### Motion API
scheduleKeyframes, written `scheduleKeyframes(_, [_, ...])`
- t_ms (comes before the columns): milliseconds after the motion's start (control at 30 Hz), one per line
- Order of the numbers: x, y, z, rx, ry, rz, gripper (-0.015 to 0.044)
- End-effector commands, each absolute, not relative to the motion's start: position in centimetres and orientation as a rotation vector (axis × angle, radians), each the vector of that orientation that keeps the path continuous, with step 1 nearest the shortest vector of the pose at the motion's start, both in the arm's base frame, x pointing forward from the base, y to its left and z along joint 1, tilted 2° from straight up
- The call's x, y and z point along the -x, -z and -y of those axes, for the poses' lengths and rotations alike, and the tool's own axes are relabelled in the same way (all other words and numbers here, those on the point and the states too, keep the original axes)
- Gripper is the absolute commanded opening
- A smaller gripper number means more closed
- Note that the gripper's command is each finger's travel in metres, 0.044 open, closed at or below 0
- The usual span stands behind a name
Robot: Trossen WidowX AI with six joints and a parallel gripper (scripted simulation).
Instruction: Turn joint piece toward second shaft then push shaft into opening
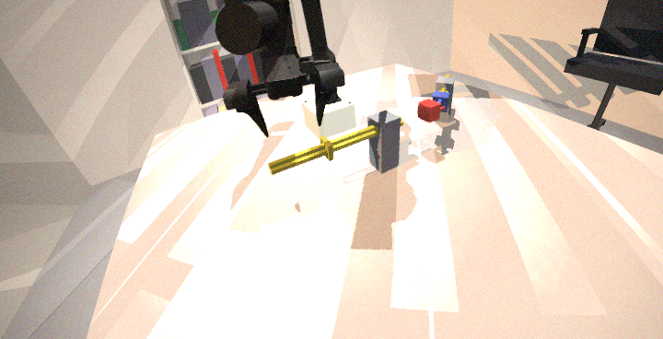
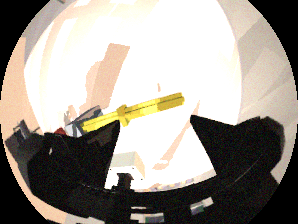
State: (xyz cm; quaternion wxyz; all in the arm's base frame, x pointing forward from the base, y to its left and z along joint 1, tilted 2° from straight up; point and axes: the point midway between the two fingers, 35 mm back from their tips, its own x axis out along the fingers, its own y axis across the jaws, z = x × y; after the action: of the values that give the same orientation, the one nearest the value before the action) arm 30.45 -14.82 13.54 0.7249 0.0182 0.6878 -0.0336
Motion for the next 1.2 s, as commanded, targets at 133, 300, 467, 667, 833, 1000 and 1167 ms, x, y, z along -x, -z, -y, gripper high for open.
scheduleKeyframes(133, [-30.6,-12.0,15.0,-0.264,0.298,-1.526,0.0440])
scheduleKeyframes(300, [-30.7,-11.2,15.0,-0.398,0.436,-1.513,0.0440])
scheduleKeyframes(467, [-30.7,-10.4,15.1,-0.529,0.575,-1.492,0.0440])
scheduleKeyframes(667, [-30.8,-9.4,15.1,-0.684,0.742,-1.453,0.0440])
scheduleKeyframes(833, [-30.9,-8.6,15.2,-0.811,0.883,-1.409,0.0440])
scheduleKeyframes(1000, [-30.9,-7.8,15.2,-0.934,1.023,-1.355,0.0440])
scheduleKeyframes(1167, [-30.9,-7.1,15.2,-1.039,1.145,-1.299,0.0440])
